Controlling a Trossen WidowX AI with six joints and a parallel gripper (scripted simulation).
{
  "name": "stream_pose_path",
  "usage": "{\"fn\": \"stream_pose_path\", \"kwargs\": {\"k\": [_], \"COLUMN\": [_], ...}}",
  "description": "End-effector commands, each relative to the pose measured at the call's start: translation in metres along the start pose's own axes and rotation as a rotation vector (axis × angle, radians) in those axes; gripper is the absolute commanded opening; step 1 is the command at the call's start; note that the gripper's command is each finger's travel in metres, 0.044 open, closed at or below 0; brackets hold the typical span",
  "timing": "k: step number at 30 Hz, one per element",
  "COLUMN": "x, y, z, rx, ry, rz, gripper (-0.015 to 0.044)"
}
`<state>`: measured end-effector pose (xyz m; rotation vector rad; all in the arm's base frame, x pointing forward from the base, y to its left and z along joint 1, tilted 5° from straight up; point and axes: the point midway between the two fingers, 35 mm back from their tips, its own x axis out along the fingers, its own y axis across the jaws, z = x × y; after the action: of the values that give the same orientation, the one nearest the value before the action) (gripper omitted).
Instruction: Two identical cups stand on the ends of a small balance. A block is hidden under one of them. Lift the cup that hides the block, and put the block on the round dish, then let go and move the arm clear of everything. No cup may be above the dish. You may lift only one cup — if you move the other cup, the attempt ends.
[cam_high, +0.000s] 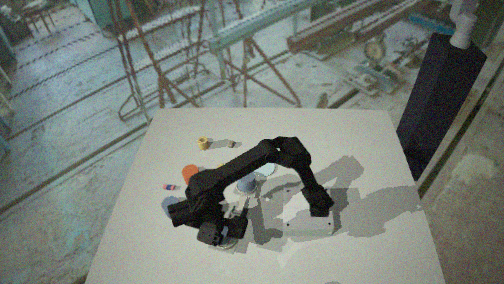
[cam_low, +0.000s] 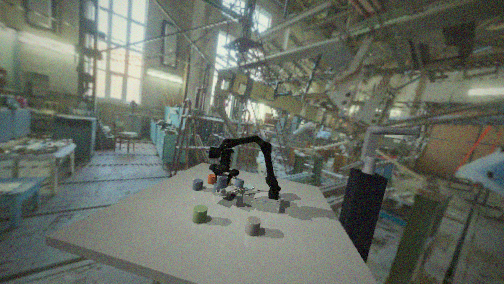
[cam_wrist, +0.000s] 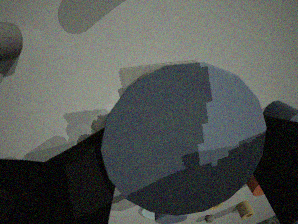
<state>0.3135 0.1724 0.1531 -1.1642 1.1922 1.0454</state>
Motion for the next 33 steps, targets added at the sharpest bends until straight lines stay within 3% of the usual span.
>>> {"fn": "stream_pose_path", "kwargs": {"k": [1, 16, 33], "x": [-0.009, -0.027, -0.021], "y": [-0.001, 0.002, 0.003], "z": [0.001, -0.002, -0.002], "rx": [0.004, 0.004, 0.000], "ry": [-0.009, -0.009, 0.000], "rz": [-0.008, -0.008, 0.000], "gripper": [0.0000, 0.0000, 0.0000]}}
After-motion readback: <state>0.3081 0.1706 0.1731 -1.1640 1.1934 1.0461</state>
